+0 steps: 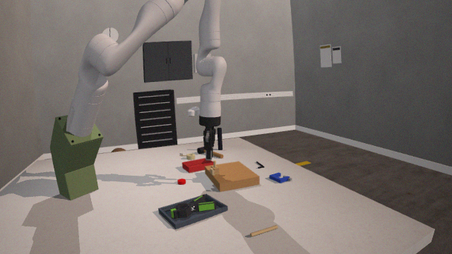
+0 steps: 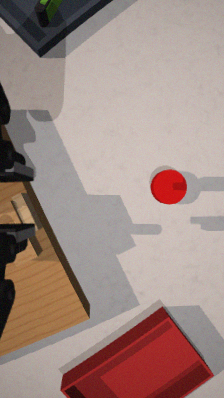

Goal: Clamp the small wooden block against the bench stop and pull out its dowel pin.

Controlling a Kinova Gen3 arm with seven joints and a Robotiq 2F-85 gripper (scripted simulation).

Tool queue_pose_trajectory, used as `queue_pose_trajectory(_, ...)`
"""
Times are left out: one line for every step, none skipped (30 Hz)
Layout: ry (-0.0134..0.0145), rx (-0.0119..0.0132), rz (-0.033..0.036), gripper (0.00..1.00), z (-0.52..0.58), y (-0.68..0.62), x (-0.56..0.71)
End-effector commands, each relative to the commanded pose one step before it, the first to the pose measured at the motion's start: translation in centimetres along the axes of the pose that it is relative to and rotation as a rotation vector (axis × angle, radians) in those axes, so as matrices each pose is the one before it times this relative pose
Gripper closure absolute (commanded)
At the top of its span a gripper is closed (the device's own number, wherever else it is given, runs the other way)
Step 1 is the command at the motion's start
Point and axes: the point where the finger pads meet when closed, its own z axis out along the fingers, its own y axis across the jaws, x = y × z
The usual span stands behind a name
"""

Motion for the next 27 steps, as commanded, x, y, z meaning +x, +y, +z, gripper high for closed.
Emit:
queue_pose_trajectory(0.01115,-0.01532,0.07875,0.66,0.143,-0.393,0.203)
queue_pose_trajectory(0.00370,-0.00265,0.02933,0.66,0.052,-0.173,0.051)
queue_pose_trajectory(0.00370,-0.00263,0.03013,0.66,0.052,-0.178,0.043)
queue_pose_trajectory(0.00368,-0.00260,0.03090,0.66,0.051,-0.183,0.035)
queue_pose_trajectory(0.00364,-0.00257,0.03165,0.66,0.049,-0.188,0.026)
queue_pose_trajectory(0.00360,-0.00254,0.03238,0.66,0.048,-0.192,0.016)
queue_pose_trajectory(0.00354,-0.00250,0.03309,0.66,0.047,-0.196,0.006)
queue_pose_trajectory(0.00347,-0.00247,0.03377,0.66,0.045,-0.200,-0.005)
queue_pose_trajectory(0.00338,-0.00243,0.03442,0.66,0.043,-0.203,-0.016)
queue_pose_trajectory(0.00329,-0.00239,0.03504,0.66,0.041,-0.205,-0.028)
queue_pose_trajectory(0.00318,-0.00235,0.03564,0.66,0.039,-0.207,-0.041)
queue_pose_trajectory(0.00306,-0.00231,0.03620,0.66,0.037,-0.208,-0.054)
queue_pose_trajectory(0.00293,-0.00227,0.03673,0.66,0.035,-0.208,-0.067)
queue_pose_trajectory(0.00278,-0.00224,0.03723,0.66,0.032,-0.207,-0.081)
queue_pose_trajectory(0.00000,0.00000,0.00000,0.66,0.000,0.000,0.000)
queue_pose_trajectory(0.00000,0.00000,0.00000,0.66,0.000,0.000,0.000)
queue_pose_trajectory(0.00263,-0.00221,0.03769,0.66,0.030,-0.206,-0.095)
queue_pose_trajectory(0.00247,-0.00218,0.03813,0.66,0.027,-0.204,-0.109)
queue_pose_trajectory(0.00229,-0.00216,0.03852,0.66,0.025,-0.202,-0.123)
queue_pose_trajectory(0.00211,-0.00214,0.03888,0.66,0.022,-0.198,-0.138)
queue_pose_trajectory(0.00193,-0.00213,0.03920,0.66,0.019,-0.194,-0.152)
queue_pose_trajectory(0.00173,-0.00213,0.03949,0.66,0.017,-0.189,-0.166)
queue_pose_trajectory(0.00153,-0.00213,0.03974,0.66,0.014,-0.183,-0.180)
queue_pose_trajectory(0.00133,-0.00214,0.03995,0.66,0.011,-0.177,-0.194)
queue_pose_trajectory(0.00113,-0.00215,0.04012,0.66,0.009,-0.170,-0.208)
queue_pose_trajectory(0.00092,-0.00218,0.04025,0.66,0.006,-0.162,-0.221)
queue_pose_trajectory(0.00017,-0.00219,0.04079,0.66,0.002,-0.156,-0.267)
